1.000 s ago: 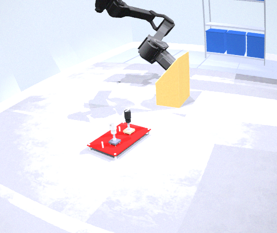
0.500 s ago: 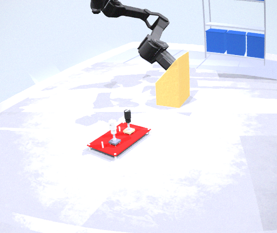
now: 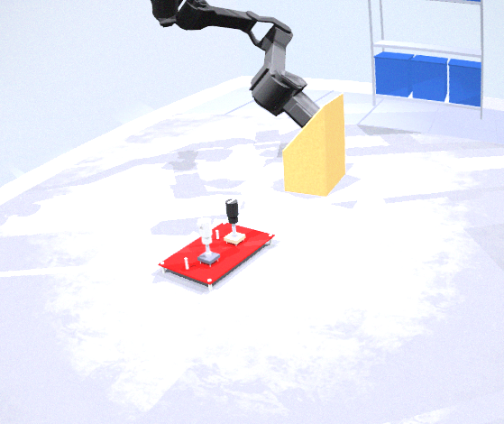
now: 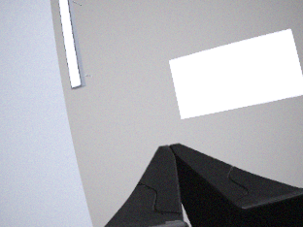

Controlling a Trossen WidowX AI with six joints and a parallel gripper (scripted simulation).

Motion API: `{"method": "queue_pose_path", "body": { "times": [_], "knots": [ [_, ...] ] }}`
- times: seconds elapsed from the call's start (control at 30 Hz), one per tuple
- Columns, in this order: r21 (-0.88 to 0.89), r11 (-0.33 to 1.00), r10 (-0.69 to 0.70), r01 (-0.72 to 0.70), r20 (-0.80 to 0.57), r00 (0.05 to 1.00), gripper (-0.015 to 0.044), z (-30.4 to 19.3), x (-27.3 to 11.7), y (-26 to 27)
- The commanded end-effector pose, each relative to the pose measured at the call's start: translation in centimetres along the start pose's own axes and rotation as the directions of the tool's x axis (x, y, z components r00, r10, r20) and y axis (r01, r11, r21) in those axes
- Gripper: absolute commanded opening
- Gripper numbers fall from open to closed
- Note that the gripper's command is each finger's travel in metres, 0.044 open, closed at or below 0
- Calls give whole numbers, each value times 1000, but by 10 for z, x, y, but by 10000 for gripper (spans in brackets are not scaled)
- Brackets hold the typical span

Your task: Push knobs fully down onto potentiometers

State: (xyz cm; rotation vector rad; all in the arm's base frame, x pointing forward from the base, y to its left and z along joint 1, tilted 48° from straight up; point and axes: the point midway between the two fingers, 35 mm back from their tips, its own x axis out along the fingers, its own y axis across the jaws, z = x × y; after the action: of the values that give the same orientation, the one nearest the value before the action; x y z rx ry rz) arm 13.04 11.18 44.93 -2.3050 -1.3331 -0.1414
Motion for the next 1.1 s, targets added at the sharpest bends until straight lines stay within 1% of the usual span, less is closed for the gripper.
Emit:
{"method": "queue_pose_path", "body": {
  "times": [0.0,0.23,0.5,0.8,1.07],
  "knots": [
    [108,994,34,-33,-12,999,0,-5,5,12],
    [329,938,121,-107,-22,992,0,-9,13,43],
    [557,810,229,-182,-14,973,0,-8,21,80],
    [764,597,353,-244,22,935,0,-1,27,122],
    [891,367,462,-268,75,884,0,11,31,160]
  ]
}}
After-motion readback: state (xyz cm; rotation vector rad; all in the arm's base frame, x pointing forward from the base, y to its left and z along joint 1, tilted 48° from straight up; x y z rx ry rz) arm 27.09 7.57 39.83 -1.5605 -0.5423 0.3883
